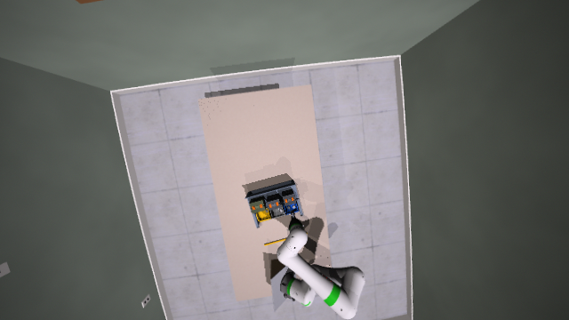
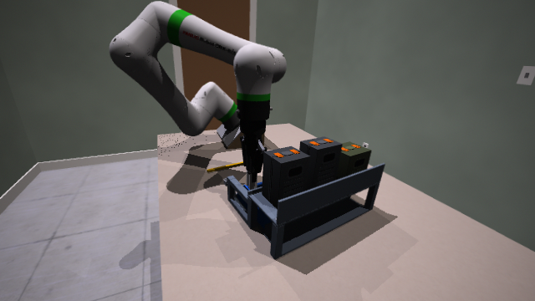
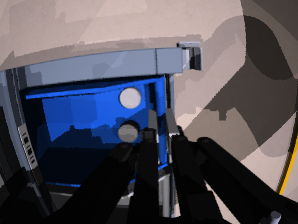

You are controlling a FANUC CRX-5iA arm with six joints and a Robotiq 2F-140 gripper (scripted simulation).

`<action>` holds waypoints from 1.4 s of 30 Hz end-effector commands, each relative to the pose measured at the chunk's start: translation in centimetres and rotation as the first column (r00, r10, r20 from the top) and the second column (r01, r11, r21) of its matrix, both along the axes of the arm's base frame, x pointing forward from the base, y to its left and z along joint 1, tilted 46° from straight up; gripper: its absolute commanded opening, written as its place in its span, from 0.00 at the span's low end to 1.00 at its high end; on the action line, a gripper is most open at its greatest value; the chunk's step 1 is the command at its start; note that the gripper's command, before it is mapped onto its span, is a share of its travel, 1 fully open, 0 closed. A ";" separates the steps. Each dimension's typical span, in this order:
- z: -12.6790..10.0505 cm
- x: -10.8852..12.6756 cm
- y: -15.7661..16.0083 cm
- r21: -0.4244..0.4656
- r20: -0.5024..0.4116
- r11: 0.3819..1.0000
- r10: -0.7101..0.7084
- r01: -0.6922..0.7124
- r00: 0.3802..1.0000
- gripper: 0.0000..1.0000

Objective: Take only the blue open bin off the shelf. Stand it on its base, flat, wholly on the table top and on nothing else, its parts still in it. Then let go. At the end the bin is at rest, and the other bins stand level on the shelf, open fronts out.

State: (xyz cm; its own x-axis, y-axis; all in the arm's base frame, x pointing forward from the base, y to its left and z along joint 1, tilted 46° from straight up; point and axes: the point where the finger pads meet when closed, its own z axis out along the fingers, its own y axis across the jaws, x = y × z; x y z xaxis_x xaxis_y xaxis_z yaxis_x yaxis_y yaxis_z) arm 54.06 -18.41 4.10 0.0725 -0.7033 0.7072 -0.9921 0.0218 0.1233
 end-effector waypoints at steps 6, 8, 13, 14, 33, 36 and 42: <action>0.6 0.1 0.6 0.000 0.000 1.000 0.000 0.000 1.000 0.00; 0.6 0.1 0.6 0.000 0.000 1.000 0.000 0.000 1.000 0.00; 0.6 0.1 0.6 0.000 0.000 1.000 0.000 0.000 1.000 0.00; 0.6 0.1 0.6 0.000 0.000 1.000 0.000 0.000 1.000 0.00; 1.4 0.2 1.4 0.000 0.000 1.000 0.000 0.000 1.000 0.00; 1.5 -1.0 1.5 0.000 0.000 1.000 0.000 0.000 1.000 0.00; 1.8 -2.8 1.5 0.000 0.000 1.000 0.000 0.000 1.000 0.00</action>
